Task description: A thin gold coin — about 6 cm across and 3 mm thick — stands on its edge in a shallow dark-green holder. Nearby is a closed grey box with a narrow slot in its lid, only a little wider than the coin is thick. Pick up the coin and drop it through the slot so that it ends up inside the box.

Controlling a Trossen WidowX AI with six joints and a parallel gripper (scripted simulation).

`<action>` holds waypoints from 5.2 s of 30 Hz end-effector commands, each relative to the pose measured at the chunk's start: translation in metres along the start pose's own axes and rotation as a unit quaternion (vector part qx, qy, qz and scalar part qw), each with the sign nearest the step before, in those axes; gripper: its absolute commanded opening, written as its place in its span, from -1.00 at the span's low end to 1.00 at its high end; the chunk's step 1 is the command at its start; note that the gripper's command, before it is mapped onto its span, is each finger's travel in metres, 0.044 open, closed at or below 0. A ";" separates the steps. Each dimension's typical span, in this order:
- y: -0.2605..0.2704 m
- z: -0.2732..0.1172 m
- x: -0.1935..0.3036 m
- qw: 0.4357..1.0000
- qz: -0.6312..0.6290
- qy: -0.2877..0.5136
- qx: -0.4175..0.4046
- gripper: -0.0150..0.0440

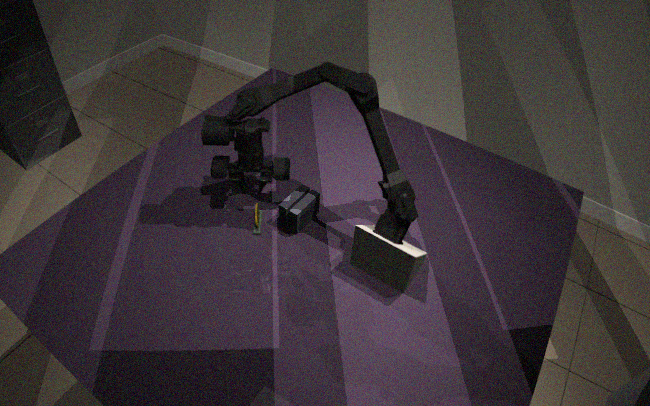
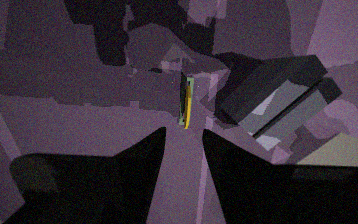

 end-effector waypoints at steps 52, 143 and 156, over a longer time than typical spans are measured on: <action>-0.007 0.097 -0.001 1.000 -0.003 -0.004 0.010 0.05; 0.001 0.006 -0.001 0.949 0.316 -0.005 0.008 -0.49; -0.025 0.002 -0.014 0.949 0.315 -0.006 0.008 -0.49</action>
Point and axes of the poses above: the point midway between the two fingers, 35 mm back from their tips, its own z axis out along the fingers, its own y axis across the jaws, x = y × z, the point moved 4 cm from there along -z, back along the fingers, and after that the axes turned 11 degrees about z, right-handed, at the moved point
